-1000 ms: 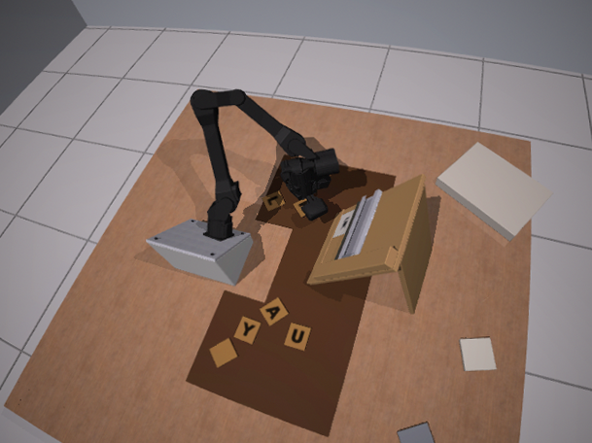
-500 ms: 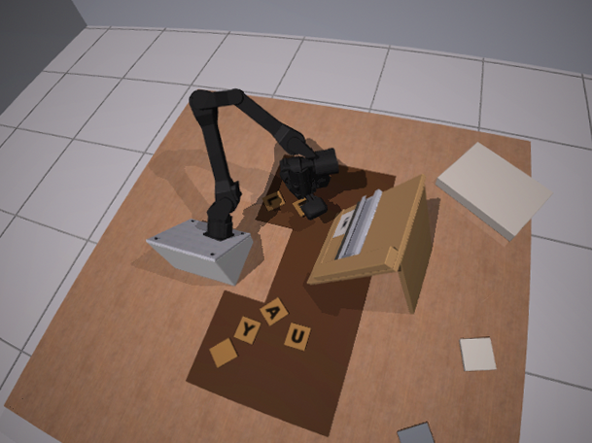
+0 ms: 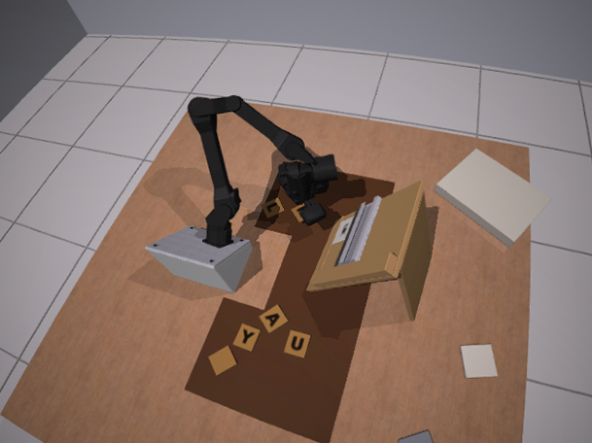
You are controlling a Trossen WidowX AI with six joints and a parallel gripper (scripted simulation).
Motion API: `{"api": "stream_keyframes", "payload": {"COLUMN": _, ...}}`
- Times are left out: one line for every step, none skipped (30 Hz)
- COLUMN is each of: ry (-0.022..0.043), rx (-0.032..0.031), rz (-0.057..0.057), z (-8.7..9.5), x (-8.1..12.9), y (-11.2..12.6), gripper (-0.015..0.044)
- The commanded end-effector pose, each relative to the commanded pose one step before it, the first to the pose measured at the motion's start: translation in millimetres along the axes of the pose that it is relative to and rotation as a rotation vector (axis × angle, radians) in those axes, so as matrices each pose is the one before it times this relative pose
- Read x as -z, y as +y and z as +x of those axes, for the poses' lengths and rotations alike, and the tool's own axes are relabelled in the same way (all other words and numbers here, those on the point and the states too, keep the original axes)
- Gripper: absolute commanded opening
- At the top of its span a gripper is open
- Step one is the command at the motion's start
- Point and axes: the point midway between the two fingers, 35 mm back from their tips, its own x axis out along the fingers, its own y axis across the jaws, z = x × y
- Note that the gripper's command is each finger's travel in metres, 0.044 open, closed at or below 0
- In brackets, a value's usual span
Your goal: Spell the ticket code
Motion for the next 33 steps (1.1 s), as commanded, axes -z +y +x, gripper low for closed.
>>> {"api": "stream_keyframes", "payload": {"ry": -0.00299, "rx": -0.00193, "rz": -0.0058, "z": -3.01, "x": -0.50, "y": 0.23, "gripper": 0.0000}}
{"api": "stream_keyframes", "payload": {"ry": 0.00003, "rx": 0.00002, "rz": 0.0000, "z": -0.49, "x": 0.09, "y": -0.05, "gripper": 0.0000}}
{"api": "stream_keyframes", "payload": {"ry": 0.00003, "rx": 0.00002, "rz": 0.0000, "z": -0.49, "x": 0.09, "y": -0.05, "gripper": 0.0000}}
{"api": "stream_keyframes", "payload": {"ry": 0.00003, "rx": 0.00002, "rz": 0.0000, "z": -0.48, "x": 0.09, "y": -0.04, "gripper": 0.0000}}
{"api": "stream_keyframes", "payload": {"ry": 0.00003, "rx": 0.00002, "rz": 0.0000, "z": -0.48, "x": 0.09, "y": -0.04, "gripper": 0.0000}}
{"api": "stream_keyframes", "payload": {"ry": 0.00002, "rx": 0.00002, "rz": 0.0000, "z": -0.48, "x": 0.09, "y": -0.04, "gripper": 0.0000}}
{"api": "stream_keyframes", "payload": {"ry": 0.00002, "rx": 0.00002, "rz": 0.0000, "z": -0.48, "x": 0.09, "y": -0.04, "gripper": 0.0000}}
{"api": "stream_keyframes", "payload": {"ry": 0.00002, "rx": 0.00002, "rz": 0.0000, "z": -0.48, "x": 0.08, "y": -0.04, "gripper": 0.0000}}
{"api": "stream_keyframes", "payload": {"ry": 0.00002, "rx": 0.00002, "rz": 0.0000, "z": -0.48, "x": 0.08, "y": -0.04, "gripper": 0.0000}}
{"api": "stream_keyframes", "payload": {"ry": 0.00002, "rx": 0.00002, "rz": 0.0000, "z": -0.48, "x": 0.08, "y": -0.03, "gripper": 0.0000}}
{"api": "stream_keyframes", "payload": {"ry": 0.00002, "rx": 0.00002, "rz": 0.0000, "z": -0.47, "x": 0.08, "y": -0.03, "gripper": 0.0000}}
{"api": "stream_keyframes", "payload": {"ry": 0.00002, "rx": 0.00002, "rz": 0.0000, "z": -0.47, "x": 0.08, "y": -0.03, "gripper": 0.0000}}
{"api": "stream_keyframes", "payload": {"ry": 0.00002, "rx": 0.00002, "rz": 0.0000, "z": -0.47, "x": 0.07, "y": -0.03, "gripper": 0.0000}}
{"api": "stream_keyframes", "payload": {"ry": 0.00002, "rx": 0.00002, "rz": 0.0000, "z": -0.47, "x": 0.07, "y": -0.03, "gripper": 0.0000}}
{"api": "stream_keyframes", "payload": {"ry": 0.00002, "rx": 0.00002, "rz": 0.0000, "z": -0.47, "x": 0.07, "y": -0.03, "gripper": 0.0000}}
{"api": "stream_keyframes", "payload": {"ry": 0.00218, "rx": 0.00438, "rz": 0.0085, "z": 2.31, "x": 0.18, "y": -0.71, "gripper": 0.0000}}
{"api": "stream_keyframes", "payload": {"ry": -0.00349, "rx": 0.00778, "rz": 0.0074, "z": -0.57, "x": -1.88, "y": -1.07, "gripper": 0.0000}}
{"api": "stream_keyframes", "payload": {"ry": -0.00614, "rx": 0.01287, "rz": 0.0125, "z": -0.96, "x": -3.18, "y": -1.74, "gripper": 0.0000}}
{"api": "stream_keyframes", "payload": {"ry": -0.00799, "rx": 0.01546, "rz": 0.0153, "z": -1.18, "x": -3.94, "y": -2.05, "gripper": 0.0000}}
{"api": "stream_keyframes", "payload": {"ry": -0.00858, "rx": 0.01526, "rz": 0.0154, "z": -1.18, "x": -4.03, "y": -1.97, "gripper": 0.0000}}
{"api": "stream_keyframes", "payload": {"ry": -0.00917, "rx": 0.01504, "rz": 0.0156, "z": -1.18, "x": -4.12, "y": -1.88, "gripper": 0.0000}}
{"api": "stream_keyframes", "payload": {"ry": -0.00975, "rx": 0.01479, "rz": 0.0158, "z": -1.19, "x": -4.21, "y": -1.79, "gripper": 0.0000}}
{"api": "stream_keyframes", "payload": {"ry": -0.01032, "rx": 0.01453, "rz": 0.0159, "z": -1.19, "x": -4.29, "y": -1.70, "gripper": 0.0000}}
{"api": "stream_keyframes", "payload": {"ry": -0.01087, "rx": 0.01424, "rz": 0.0161, "z": -1.19, "x": -4.37, "y": -1.60, "gripper": 0.0000}}
{"api": "stream_keyframes", "payload": {"ry": -0.01111, "rx": 0.01427, "rz": 0.0161, "z": -1.11, "x": -4.36, "y": -1.57, "gripper": 0.0000}}
{"api": "stream_keyframes", "payload": {"ry": -0.01023, "rx": 0.01663, "rz": 0.0113, "z": -0.35, "x": -3.95, "y": -1.61, "gripper": 0.0000}}
{"api": "stream_keyframes", "payload": {"ry": -0.01108, "rx": 0.01656, "rz": 0.0117, "z": -0.37, "x": -4.10, "y": -1.54, "gripper": 0.0000}}
{"api": "stream_keyframes", "payload": {"ry": -0.01178, "rx": 0.01623, "rz": 0.0120, "z": -0.38, "x": -4.19, "y": -1.44, "gripper": 0.0000}}
{"api": "stream_keyframes", "payload": {"ry": -0.01246, "rx": 0.01587, "rz": 0.0122, "z": -0.38, "x": -4.28, "y": -1.33, "gripper": 0.0000}}
{"api": "stream_keyframes", "payload": {"ry": -0.01313, "rx": 0.01548, "rz": 0.0125, "z": -0.39, "x": -4.37, "y": -1.22, "gripper": 0.0000}}
{"api": "stream_keyframes", "payload": {"ry": -0.01378, "rx": 0.01507, "rz": 0.0128, "z": -0.40, "x": -4.45, "y": -1.10, "gripper": 0.0000}}
{"api": "stream_keyframes", "payload": {"ry": -0.01441, "rx": 0.01464, "rz": 0.0130, "z": -0.40, "x": -4.53, "y": -0.99, "gripper": 0.0000}}
{"api": "stream_keyframes", "payload": {"ry": -0.01503, "rx": 0.01419, "rz": 0.0133, "z": -0.41, "x": -4.60, "y": -0.86, "gripper": 0.0000}}
